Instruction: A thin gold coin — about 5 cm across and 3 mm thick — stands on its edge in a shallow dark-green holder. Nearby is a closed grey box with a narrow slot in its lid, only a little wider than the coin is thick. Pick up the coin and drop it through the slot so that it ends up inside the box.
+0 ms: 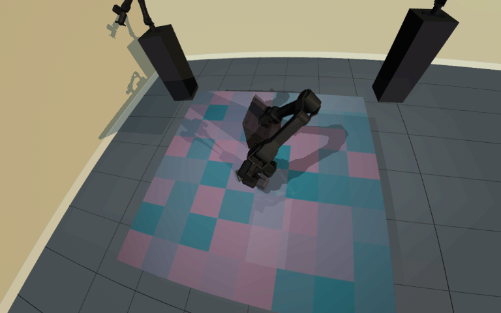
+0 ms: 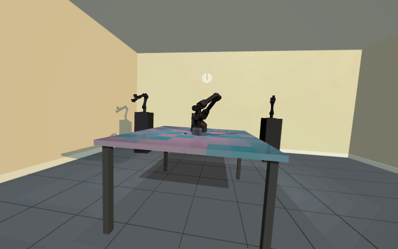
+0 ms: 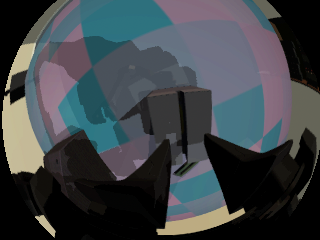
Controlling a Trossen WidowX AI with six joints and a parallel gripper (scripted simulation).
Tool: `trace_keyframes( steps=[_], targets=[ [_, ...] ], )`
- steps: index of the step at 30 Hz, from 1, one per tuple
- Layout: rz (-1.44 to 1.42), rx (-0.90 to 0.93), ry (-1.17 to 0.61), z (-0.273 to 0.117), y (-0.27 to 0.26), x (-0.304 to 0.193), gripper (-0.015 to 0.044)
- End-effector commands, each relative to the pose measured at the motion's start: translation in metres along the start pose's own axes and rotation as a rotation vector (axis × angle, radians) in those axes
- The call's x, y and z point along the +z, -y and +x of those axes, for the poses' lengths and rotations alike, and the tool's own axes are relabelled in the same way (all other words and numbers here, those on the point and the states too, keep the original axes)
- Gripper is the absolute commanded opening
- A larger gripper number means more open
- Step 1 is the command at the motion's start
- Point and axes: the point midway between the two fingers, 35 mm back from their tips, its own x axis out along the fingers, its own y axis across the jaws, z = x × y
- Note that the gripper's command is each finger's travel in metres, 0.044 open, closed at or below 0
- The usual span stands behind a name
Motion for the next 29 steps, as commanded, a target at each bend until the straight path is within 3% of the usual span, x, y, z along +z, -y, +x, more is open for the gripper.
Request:
trace_keyframes(
  steps=[1, 10, 12, 29],
  targets=[
    [-0.001, 0.000, 0.000, 0.000, 0.000, 0.000, 0.0161],
    [0.001, 0.000, -0.001, -0.021, 0.000, 0.000, 0.0397],
    [0.006, 0.005, 0.002, -0.044, -0.002, -0.001, 0.0440],
    [0.009, 0.007, 0.004, -0.056, -0.004, -0.001, 0.0440]
  ],
)
